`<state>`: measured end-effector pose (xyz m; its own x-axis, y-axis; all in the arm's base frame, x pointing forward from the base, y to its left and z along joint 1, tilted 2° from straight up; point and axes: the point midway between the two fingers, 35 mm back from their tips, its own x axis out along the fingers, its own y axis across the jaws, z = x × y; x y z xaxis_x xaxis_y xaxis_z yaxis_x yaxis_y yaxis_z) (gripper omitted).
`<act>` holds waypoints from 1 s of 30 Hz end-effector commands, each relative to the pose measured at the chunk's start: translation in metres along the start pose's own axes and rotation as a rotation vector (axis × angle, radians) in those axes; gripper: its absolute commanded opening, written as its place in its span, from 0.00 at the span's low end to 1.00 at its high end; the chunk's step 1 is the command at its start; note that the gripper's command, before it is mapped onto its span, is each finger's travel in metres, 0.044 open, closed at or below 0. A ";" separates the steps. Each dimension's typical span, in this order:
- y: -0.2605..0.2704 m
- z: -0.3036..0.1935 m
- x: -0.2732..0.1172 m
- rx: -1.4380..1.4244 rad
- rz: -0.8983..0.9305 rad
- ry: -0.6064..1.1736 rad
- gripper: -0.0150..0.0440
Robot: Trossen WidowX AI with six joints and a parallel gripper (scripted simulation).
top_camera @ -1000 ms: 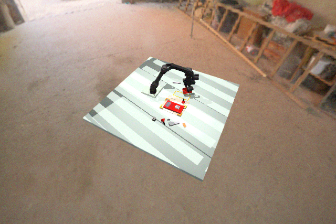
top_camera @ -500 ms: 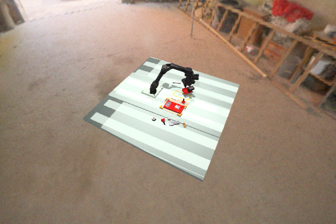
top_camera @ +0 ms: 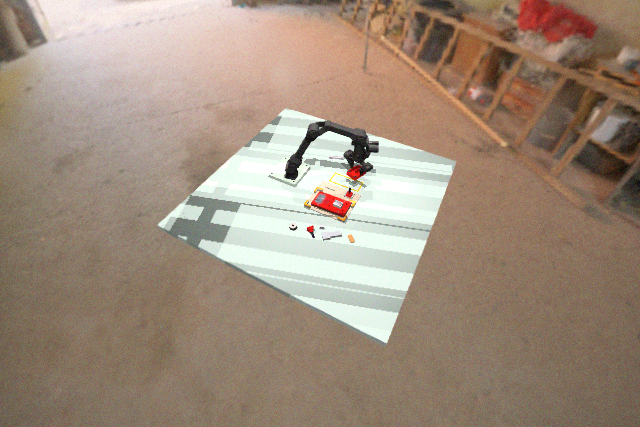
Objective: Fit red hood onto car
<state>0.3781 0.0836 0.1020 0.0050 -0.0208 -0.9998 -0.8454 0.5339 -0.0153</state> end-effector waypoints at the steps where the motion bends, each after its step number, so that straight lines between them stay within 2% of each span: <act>1: 0.000 0.000 -0.001 -0.065 0.000 -0.003 0.25; 30: 0.000 0.000 -0.001 -0.582 0.000 -0.005 0.25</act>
<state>0.3782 0.0828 0.1019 0.0046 -0.0209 -0.9998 -0.9996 0.0286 -0.0052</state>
